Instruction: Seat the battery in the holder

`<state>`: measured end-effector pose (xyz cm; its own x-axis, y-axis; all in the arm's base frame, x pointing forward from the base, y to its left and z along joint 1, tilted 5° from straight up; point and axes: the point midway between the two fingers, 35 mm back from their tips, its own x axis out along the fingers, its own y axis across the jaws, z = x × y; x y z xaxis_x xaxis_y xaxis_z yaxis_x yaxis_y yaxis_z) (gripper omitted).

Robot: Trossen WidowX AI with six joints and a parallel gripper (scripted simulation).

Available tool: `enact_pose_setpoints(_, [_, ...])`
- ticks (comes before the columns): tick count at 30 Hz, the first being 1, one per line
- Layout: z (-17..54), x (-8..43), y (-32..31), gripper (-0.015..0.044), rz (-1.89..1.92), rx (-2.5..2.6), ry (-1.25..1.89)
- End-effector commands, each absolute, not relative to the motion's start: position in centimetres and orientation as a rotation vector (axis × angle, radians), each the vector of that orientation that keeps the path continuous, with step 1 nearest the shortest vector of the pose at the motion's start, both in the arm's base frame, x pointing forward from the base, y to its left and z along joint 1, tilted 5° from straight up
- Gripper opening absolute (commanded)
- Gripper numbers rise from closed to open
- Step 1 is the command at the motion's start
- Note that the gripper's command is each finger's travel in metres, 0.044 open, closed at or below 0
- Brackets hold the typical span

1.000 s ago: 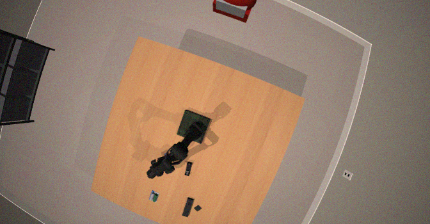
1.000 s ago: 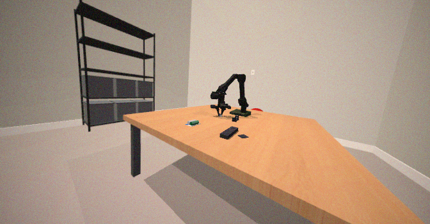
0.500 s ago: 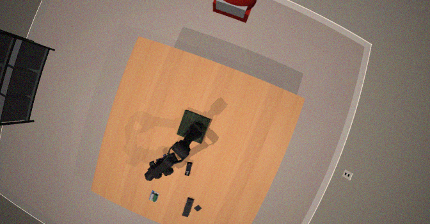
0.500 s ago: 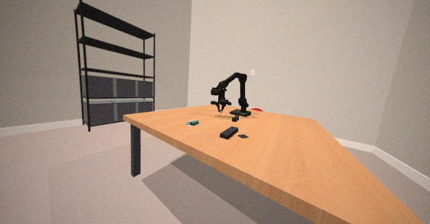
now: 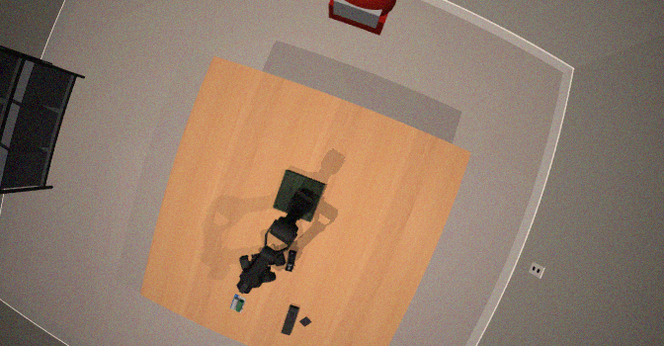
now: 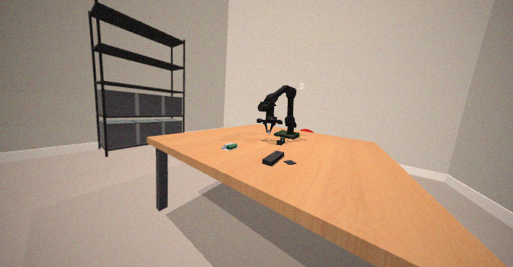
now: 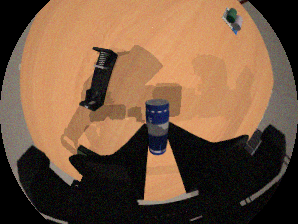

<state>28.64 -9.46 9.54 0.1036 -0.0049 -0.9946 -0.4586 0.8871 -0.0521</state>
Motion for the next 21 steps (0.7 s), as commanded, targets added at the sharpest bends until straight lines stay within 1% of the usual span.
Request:
enact_pose_setpoints(1, [10.2, 29.3, -7.4, 0.0075, 0.277, -0.322, 1.442])
enact_pose_setpoints(14, [11.7, 29.8, 1.0, 0.0075, 0.043, -0.031, 1.455])
enact_pose_setpoints(21, [11.7, 29.7, 1.3, 0.0075, 0.029, -0.008, 1.459])
